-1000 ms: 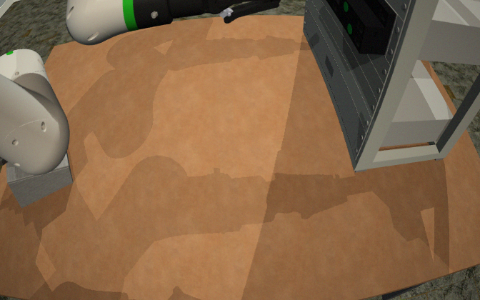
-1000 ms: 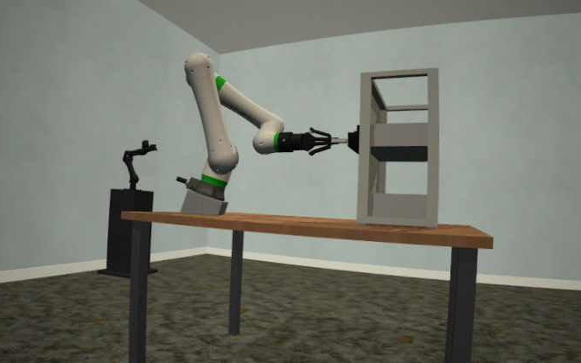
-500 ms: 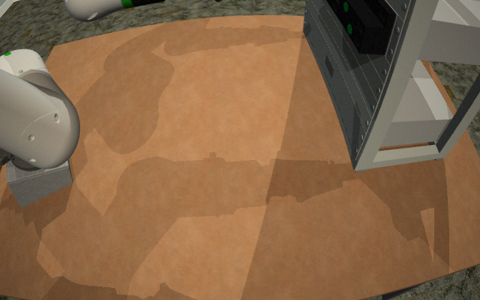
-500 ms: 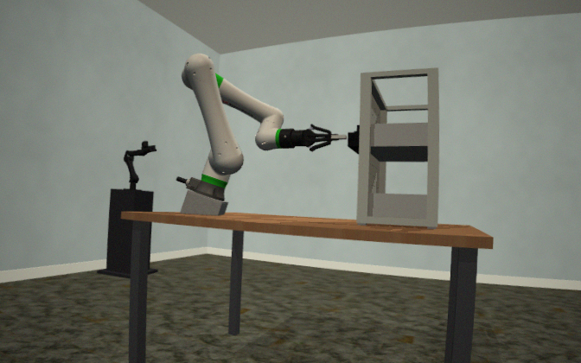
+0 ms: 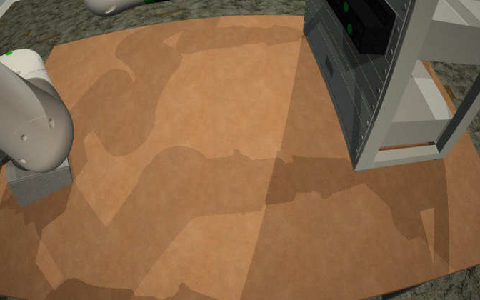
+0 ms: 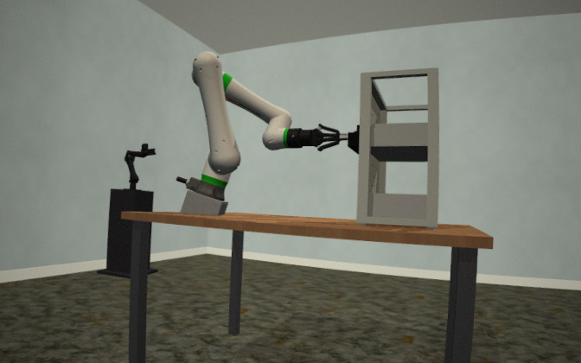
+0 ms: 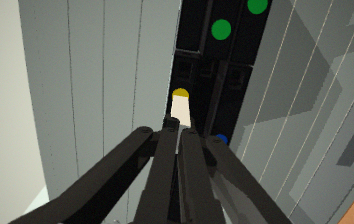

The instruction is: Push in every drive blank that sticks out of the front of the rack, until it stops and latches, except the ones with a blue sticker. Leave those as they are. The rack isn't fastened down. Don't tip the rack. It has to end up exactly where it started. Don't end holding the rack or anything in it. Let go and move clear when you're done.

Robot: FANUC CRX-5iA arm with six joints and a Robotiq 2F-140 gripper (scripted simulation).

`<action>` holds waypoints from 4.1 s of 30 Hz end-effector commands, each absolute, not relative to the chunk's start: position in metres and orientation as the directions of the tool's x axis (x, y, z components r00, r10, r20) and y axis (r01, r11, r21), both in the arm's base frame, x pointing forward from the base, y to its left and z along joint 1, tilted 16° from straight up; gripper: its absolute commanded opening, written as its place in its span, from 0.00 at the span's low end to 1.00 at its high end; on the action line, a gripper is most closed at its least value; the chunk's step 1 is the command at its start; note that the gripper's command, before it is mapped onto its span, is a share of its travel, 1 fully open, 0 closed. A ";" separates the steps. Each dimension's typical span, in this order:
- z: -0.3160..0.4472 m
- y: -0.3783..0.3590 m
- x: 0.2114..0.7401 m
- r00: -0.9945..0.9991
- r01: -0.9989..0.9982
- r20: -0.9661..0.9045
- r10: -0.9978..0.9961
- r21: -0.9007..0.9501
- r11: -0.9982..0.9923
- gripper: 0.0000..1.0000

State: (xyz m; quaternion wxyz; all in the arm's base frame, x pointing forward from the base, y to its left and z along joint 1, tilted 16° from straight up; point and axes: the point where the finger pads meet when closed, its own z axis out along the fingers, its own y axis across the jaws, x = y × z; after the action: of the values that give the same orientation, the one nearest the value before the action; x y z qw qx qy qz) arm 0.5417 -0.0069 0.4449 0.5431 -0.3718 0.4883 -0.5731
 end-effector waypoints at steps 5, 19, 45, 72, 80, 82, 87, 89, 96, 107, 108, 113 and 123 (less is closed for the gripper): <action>0.445 -0.007 0.542 -0.134 0.260 -0.104 -0.986 -0.963 0.067 0.00; 0.445 -0.007 0.542 -0.134 0.260 -0.104 -0.986 -0.963 0.067 0.00; 0.448 -0.009 0.552 -0.134 0.260 -0.104 -0.986 -0.963 0.067 0.00; 0.451 -0.010 0.563 -0.134 0.260 -0.104 -0.986 -0.963 0.067 0.00; 0.453 -0.012 0.571 -0.134 0.260 -0.104 -0.986 -0.963 0.067 0.00; 0.453 -0.012 0.571 -0.134 0.260 -0.104 -0.986 -0.963 0.067 0.00; 0.453 -0.012 0.571 -0.134 0.260 -0.104 -0.986 -0.963 0.067 0.00; 0.453 -0.012 0.571 -0.134 0.260 -0.104 -0.986 -0.963 0.067 0.00; 0.453 -0.012 0.573 -0.134 0.260 -0.104 -0.986 -0.963 0.067 0.00; 0.454 -0.012 0.574 -0.134 0.260 -0.104 -0.986 -0.963 0.067 0.00; 0.454 -0.012 0.574 -0.134 0.260 -0.104 -0.986 -0.963 0.067 0.00; 0.454 -0.013 0.576 -0.134 0.260 -0.104 -0.986 -0.963 0.067 0.00; 0.454 -0.013 0.577 -0.134 0.260 -0.104 -0.986 -0.963 0.067 0.00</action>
State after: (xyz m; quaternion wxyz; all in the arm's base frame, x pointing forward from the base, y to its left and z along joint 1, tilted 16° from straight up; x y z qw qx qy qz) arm 0.5767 -0.0127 0.4537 0.5429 -0.3718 0.4884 -0.5731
